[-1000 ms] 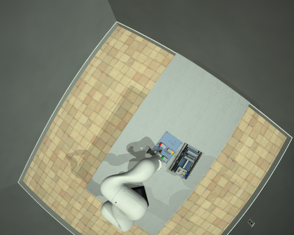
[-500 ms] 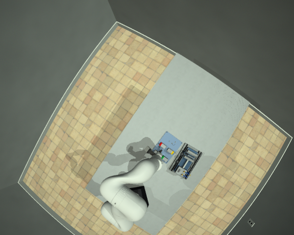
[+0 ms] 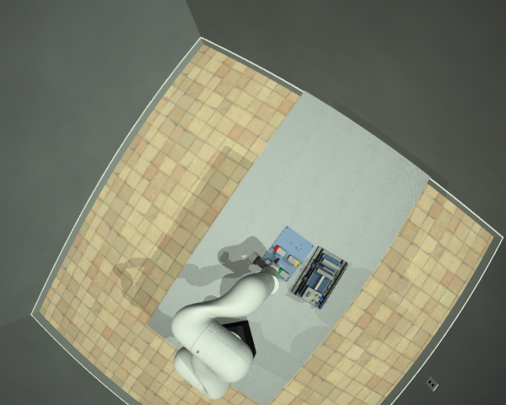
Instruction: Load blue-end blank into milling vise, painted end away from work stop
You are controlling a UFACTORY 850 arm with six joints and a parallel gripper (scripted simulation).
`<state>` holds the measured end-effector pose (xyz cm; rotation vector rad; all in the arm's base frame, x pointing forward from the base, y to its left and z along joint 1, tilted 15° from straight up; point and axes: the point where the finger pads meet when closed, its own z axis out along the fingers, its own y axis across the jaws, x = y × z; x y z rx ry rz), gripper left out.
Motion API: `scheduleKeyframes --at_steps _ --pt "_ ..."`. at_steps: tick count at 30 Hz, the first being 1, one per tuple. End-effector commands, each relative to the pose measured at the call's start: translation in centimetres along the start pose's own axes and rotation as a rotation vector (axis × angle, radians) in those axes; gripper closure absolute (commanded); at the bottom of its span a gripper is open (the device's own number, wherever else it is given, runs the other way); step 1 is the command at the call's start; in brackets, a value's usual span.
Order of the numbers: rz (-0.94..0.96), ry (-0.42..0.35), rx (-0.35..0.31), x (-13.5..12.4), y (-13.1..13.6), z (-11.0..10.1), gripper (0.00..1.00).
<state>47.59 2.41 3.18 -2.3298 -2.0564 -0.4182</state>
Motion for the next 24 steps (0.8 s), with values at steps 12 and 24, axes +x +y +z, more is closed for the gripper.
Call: scheduleKeyframes --at_steps 12,24 --pt "0.0 0.0 -0.001 0.0 0.1 -0.2 0.37" --pt "0.0 0.0 -0.001 0.0 0.1 1.3 0.37"
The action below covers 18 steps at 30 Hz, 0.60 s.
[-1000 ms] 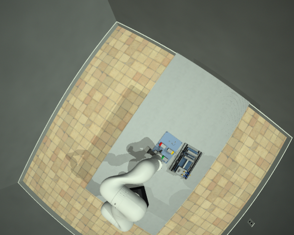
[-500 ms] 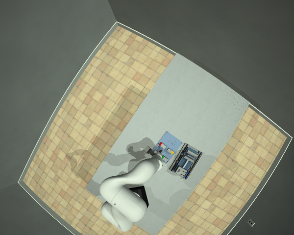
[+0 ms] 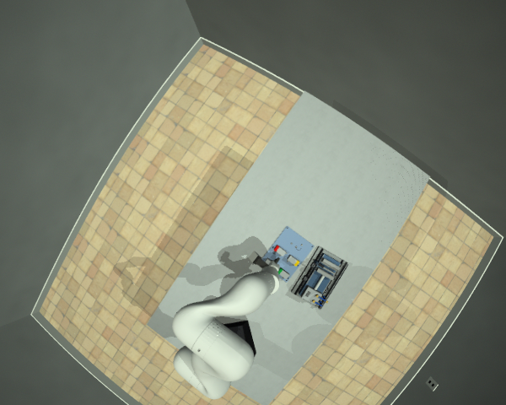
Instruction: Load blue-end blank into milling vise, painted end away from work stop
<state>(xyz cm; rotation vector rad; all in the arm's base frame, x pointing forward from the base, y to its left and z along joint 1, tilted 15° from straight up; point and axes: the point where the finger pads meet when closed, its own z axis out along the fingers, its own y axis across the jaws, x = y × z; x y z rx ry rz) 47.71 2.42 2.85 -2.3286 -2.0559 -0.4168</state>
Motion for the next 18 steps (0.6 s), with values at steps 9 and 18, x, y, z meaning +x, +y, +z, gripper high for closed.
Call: scheduleKeyframes --at_steps 9,18 --pt "0.0 0.0 -0.003 0.0 0.1 2.5 0.37" --pt "0.0 0.0 -0.001 0.0 0.1 5.1 0.37"
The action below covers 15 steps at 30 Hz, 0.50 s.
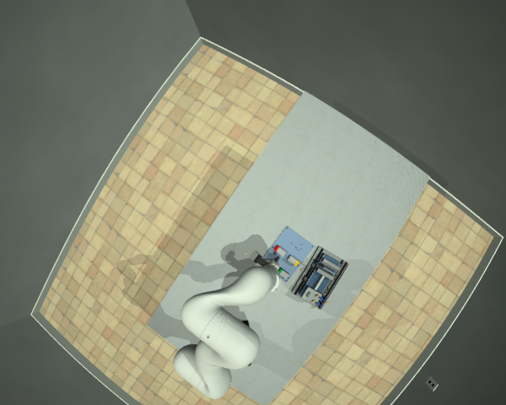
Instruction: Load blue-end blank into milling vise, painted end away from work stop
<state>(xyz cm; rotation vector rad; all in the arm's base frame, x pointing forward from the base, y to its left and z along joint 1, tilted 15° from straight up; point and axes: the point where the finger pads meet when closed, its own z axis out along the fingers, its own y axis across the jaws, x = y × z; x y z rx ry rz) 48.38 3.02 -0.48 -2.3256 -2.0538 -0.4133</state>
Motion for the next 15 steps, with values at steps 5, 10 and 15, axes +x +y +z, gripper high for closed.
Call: scheduleKeyframes --at_steps 5,10,15 --pt "0.0 -0.001 -0.007 0.0 0.1 3.4 0.37" --pt "0.0 -0.001 -0.007 0.0 0.1 3.4 0.37" --pt "0.0 -0.001 -0.004 0.0 0.1 3.7 0.37"
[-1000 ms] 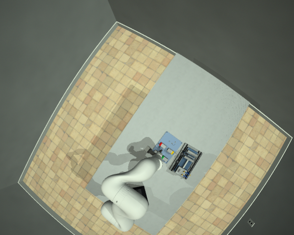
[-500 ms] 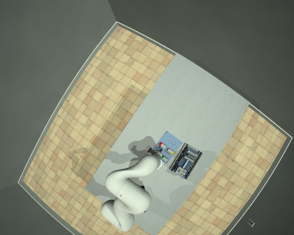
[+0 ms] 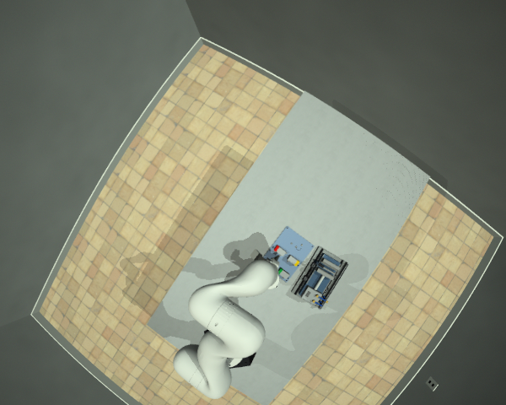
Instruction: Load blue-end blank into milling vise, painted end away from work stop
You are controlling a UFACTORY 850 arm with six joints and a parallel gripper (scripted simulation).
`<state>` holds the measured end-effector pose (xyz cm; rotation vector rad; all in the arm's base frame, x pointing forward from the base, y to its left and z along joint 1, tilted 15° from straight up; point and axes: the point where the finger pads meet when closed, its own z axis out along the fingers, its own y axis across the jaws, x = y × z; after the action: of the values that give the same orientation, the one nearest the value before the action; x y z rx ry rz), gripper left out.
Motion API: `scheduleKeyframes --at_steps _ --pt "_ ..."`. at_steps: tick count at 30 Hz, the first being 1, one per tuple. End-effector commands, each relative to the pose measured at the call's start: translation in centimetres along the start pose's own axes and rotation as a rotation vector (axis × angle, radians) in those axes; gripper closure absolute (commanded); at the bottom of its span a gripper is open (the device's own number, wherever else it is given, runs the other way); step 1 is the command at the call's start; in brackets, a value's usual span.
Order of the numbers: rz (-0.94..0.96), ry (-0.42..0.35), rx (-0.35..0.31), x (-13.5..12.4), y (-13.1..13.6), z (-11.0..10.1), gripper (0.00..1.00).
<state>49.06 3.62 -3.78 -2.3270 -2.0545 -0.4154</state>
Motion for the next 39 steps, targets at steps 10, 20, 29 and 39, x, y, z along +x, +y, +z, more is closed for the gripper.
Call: scheduleKeyframes --at_steps 10,20,29,39 --pt "0.0 -0.001 -0.005 0.02 0.08 0.84 0.37" --pt "0.0 -0.001 -0.004 0.02 0.07 0.37 0.37" --pt "0.0 -0.001 -0.005 0.02 0.06 0.18 0.37" --pt "0.0 -0.001 -0.005 0.02 0.06 -0.13 0.37"
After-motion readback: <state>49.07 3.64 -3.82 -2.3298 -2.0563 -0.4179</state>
